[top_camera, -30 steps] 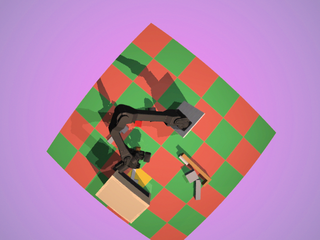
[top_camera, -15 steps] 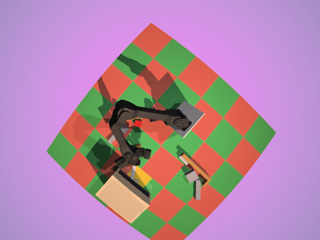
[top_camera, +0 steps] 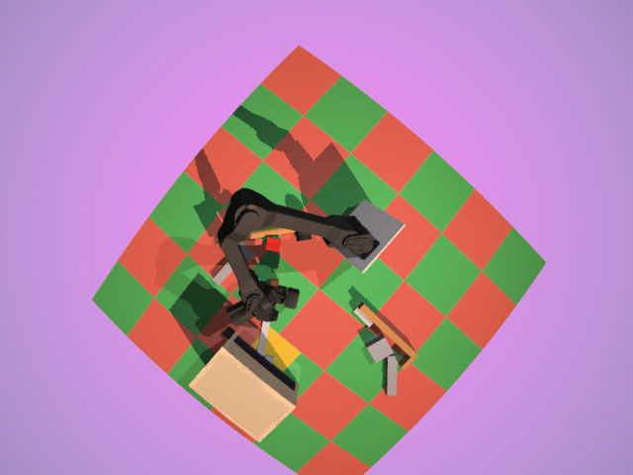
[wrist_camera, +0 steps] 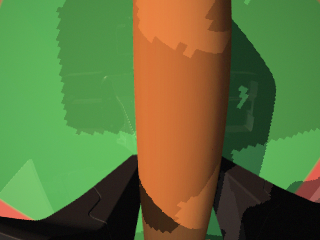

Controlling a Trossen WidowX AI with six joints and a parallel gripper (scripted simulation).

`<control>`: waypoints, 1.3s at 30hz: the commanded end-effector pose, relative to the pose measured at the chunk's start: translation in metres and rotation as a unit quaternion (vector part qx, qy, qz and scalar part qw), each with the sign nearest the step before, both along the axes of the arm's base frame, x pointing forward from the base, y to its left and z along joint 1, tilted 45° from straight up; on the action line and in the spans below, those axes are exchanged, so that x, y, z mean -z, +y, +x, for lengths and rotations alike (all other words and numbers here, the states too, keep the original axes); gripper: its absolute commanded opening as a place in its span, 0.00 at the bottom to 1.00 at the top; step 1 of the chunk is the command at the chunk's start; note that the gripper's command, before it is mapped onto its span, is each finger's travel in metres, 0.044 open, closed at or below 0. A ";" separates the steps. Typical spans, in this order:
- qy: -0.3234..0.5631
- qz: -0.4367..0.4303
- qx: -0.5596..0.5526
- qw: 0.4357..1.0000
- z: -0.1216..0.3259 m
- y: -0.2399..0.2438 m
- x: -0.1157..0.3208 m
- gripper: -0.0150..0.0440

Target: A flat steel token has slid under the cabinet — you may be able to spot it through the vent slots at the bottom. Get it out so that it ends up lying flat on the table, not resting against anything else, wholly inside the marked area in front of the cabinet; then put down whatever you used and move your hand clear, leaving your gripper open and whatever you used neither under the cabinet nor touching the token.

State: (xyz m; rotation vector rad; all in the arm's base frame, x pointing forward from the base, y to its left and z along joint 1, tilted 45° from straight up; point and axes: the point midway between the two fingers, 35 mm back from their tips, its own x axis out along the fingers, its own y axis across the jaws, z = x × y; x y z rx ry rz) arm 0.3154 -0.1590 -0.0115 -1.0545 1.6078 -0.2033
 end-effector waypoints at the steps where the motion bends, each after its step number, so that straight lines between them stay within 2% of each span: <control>1: 0.003 0.004 -0.001 1.000 -0.008 -0.003 -0.001 0.25; 39: 0.004 0.003 -0.001 1.000 -0.047 -0.029 -0.025 0.25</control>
